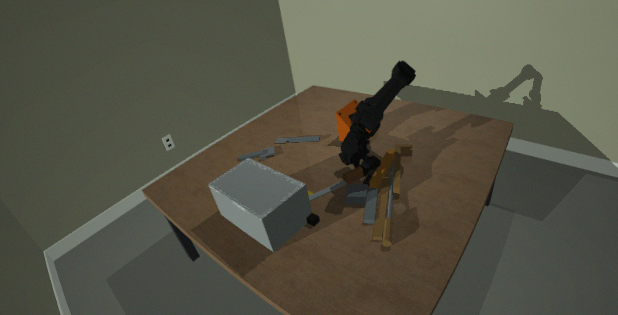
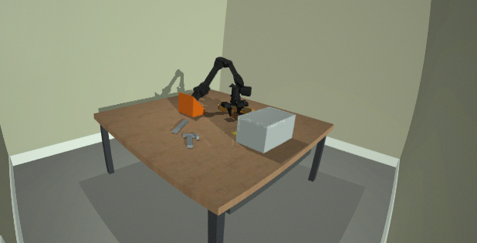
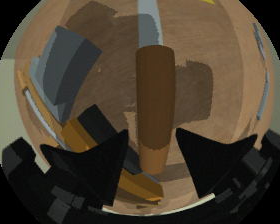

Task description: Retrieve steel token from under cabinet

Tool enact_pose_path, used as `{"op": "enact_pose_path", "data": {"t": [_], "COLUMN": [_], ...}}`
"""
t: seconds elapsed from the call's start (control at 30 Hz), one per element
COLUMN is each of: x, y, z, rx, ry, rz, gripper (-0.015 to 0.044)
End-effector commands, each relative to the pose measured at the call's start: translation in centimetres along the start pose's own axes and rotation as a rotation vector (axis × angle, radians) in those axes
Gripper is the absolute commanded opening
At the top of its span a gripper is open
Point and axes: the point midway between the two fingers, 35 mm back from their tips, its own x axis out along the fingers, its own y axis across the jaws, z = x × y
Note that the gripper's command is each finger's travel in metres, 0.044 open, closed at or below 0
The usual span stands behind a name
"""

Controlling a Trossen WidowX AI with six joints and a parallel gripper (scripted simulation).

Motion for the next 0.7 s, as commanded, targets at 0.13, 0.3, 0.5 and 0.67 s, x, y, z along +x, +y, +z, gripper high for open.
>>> {"op": "enact_pose_path", "data": {"t": [0.13,0.3,0.5,0.67], "x": [-0.01,-0.01,-0.01,-0.01], "y": [0.01,0.01,0.01,0.01], "z": [-0.01,-0.01,-0.01,-0.01], "rx": [0.0,0.0,0.0,0.0], "ry": [0.001,0.001,0.001,0.001], "rz": [0.0,0.0,0.0,0.0], "gripper": [0.0229,0.0196,0.0156,0.0123]}}
